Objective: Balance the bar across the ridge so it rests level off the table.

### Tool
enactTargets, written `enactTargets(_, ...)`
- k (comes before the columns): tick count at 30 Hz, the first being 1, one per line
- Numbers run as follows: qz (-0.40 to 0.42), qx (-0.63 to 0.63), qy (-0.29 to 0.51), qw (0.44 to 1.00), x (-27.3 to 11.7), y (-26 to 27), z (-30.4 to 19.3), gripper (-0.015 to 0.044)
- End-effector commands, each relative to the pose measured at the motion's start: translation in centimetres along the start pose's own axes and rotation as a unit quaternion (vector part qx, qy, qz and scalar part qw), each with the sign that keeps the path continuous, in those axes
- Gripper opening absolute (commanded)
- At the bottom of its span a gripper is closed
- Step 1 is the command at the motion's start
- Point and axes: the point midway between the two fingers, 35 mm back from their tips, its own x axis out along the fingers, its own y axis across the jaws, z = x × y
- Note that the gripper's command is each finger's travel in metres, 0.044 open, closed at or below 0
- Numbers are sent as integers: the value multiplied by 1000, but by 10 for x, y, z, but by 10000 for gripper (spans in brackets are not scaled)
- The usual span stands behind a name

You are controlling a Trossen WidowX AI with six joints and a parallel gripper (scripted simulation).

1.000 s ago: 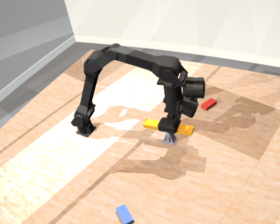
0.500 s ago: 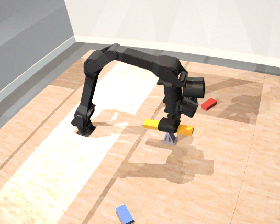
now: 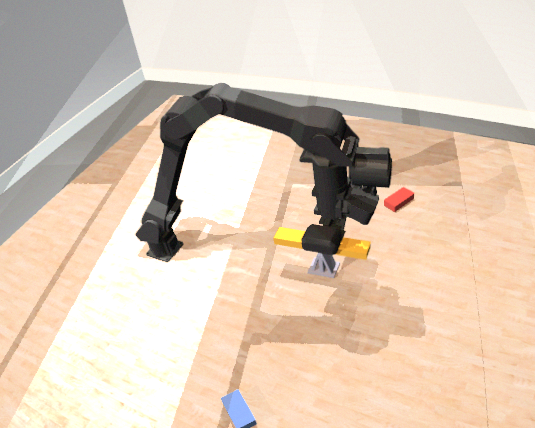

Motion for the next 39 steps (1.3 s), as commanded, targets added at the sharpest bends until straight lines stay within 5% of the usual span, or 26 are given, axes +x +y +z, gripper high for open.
enactTargets(1,0,0,0,1000,0,0,0,185)
enactTargets(7,0,0,0,1000,0,0,0,185)
enactTargets(17,0,0,0,1000,0,0,0,440)
enactTargets(21,0,0,-3,1000,-8,0,1,440)
enactTargets(29,3,0,-32,999,-98,0,-2,440)
enactTargets(39,3,0,-33,999,-100,0,-2,440)
